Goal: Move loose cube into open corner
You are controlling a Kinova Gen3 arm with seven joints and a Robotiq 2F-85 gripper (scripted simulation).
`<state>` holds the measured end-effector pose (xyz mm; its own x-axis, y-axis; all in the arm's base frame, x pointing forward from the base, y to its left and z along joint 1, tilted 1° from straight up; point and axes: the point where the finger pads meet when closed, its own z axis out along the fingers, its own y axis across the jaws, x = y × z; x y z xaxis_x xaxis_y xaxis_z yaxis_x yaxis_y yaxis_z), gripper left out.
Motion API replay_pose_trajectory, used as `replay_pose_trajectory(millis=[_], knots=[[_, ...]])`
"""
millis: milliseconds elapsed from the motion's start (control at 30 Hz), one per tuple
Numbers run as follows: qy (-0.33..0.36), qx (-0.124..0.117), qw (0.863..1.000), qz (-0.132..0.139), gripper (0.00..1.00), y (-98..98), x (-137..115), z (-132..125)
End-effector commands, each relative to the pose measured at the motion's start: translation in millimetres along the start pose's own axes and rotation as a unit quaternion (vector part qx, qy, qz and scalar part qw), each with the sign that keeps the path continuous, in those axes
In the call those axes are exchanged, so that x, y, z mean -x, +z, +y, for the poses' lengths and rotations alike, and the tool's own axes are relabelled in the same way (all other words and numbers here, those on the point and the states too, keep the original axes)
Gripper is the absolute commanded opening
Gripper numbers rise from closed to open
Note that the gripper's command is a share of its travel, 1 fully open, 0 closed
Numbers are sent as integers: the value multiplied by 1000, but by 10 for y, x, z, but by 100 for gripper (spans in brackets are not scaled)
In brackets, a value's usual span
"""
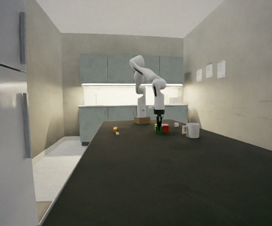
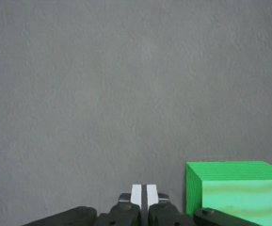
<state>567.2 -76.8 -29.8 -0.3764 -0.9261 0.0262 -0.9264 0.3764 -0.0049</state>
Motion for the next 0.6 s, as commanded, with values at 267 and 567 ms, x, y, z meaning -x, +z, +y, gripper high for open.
replay_pose_trajectory(millis=[267, 567], knots=[[1, -3, 1000, 0, 10, 9, 0, -20], [0, -2, 1000, 1, 10, 16, 4, 14]])
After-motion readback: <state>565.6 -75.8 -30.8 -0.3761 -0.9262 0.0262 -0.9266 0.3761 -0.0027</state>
